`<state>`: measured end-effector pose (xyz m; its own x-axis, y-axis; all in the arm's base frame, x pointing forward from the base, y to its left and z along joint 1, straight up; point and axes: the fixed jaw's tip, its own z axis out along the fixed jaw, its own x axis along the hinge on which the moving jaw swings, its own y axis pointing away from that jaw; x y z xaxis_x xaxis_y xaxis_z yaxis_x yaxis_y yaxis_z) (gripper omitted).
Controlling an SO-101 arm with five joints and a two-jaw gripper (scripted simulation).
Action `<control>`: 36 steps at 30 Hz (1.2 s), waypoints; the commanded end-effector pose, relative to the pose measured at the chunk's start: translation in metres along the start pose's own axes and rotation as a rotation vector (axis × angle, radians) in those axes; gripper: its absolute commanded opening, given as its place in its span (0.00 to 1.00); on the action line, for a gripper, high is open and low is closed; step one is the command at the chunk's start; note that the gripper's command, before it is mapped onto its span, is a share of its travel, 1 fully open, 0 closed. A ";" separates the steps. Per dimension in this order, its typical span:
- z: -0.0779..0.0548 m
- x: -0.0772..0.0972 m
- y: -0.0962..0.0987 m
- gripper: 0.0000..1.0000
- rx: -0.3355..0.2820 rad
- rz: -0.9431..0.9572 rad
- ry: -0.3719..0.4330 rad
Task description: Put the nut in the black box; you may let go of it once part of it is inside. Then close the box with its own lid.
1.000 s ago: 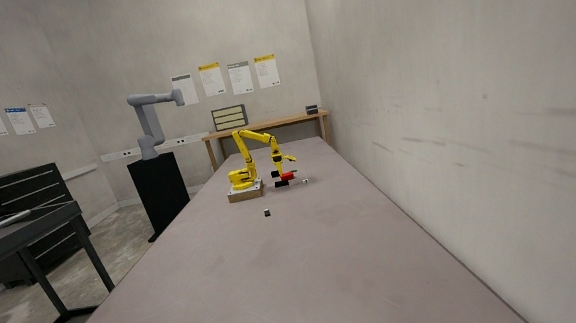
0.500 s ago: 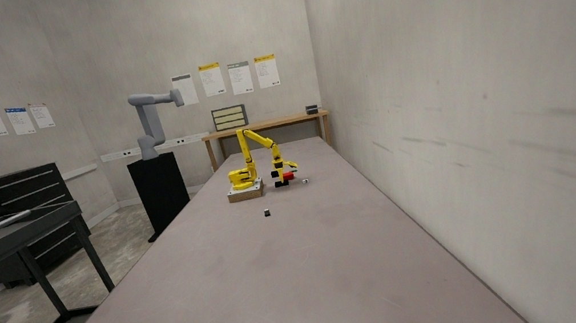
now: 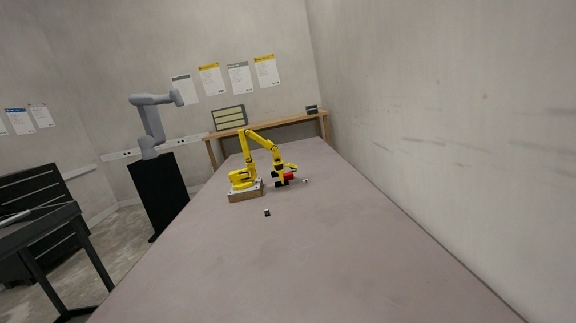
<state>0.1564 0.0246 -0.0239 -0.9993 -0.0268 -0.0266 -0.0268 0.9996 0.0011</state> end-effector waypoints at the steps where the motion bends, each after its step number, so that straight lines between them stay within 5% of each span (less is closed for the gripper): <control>1: 0.004 0.005 -0.002 0.28 0.001 0.013 0.022; 36: 0.009 0.011 -0.002 0.28 0.001 0.013 0.022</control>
<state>0.1503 0.0239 -0.0294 -0.9994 -0.0264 -0.0244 -0.0264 0.9997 0.0009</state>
